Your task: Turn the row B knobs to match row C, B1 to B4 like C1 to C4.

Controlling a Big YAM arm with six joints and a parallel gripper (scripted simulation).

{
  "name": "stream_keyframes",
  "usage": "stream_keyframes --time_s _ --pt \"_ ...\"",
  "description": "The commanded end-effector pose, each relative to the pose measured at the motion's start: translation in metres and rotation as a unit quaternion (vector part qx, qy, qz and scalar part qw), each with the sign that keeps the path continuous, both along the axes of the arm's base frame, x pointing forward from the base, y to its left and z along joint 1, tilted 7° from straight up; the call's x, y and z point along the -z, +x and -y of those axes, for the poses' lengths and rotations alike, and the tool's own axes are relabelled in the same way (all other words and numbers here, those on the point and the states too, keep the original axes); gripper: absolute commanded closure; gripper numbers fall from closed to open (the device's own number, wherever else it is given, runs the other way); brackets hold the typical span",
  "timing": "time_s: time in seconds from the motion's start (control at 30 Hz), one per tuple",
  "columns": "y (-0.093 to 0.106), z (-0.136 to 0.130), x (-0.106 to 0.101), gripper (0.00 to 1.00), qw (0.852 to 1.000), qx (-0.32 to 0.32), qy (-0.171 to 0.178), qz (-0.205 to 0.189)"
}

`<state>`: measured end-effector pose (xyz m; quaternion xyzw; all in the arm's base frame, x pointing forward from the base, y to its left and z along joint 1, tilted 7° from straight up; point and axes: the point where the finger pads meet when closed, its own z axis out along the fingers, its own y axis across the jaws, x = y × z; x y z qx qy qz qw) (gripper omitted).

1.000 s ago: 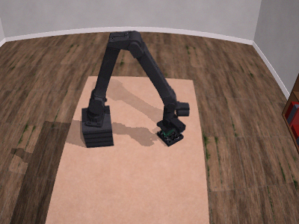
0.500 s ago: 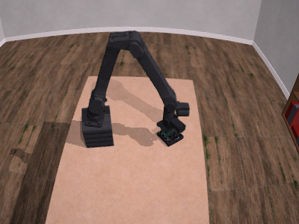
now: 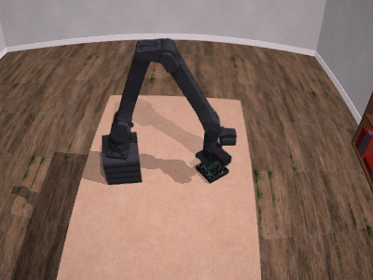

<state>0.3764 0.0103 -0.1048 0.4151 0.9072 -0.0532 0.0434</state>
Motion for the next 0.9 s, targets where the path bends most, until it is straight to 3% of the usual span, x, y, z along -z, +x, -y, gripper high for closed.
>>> stream_keyframes --time_s 0.0,0.87 --pt "0.0074 -0.0041 0.0006 0.82 1.0 -0.001 -0.002 0.003" --pt "0.0002 -0.0043 0.0031 0.82 1.0 -0.002 -0.002 -0.001"
